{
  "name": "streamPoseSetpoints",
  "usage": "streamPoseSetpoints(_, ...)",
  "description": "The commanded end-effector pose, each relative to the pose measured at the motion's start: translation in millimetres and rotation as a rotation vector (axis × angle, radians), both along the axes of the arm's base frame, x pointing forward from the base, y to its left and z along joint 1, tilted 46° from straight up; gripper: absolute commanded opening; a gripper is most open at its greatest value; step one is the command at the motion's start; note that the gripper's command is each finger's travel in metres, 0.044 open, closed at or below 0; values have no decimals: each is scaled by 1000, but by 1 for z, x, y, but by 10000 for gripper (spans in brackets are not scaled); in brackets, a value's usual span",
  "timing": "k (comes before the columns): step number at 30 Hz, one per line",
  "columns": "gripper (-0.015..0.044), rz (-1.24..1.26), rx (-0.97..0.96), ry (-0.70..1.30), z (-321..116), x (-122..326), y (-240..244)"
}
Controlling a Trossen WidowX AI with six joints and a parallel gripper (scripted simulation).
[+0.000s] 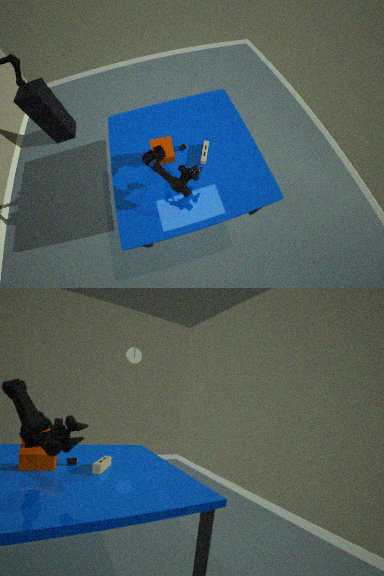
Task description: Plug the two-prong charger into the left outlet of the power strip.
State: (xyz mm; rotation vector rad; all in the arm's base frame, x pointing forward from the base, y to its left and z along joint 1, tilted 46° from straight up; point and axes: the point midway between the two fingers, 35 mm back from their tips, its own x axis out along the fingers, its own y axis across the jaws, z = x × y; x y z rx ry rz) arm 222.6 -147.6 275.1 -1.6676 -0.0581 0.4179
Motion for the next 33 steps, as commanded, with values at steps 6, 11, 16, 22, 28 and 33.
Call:
streamPoseSetpoints(6, 440, -5, 105, 106, -19, 9, 2)
streamPoseSetpoints(11, 440, -7, 201, 219, -40, 19, 7)
streamPoseSetpoints(16, 440, 17, 247, 298, -57, 26, 17)
streamPoseSetpoints(22, 440, 5, 319, 400, -74, 32, 23)
streamPoseSetpoints(28, 440, -31, 416, 557, -99, 40, 32)
streamPoseSetpoints(33, 440, -71, 484, 688, -120, 44, 40)
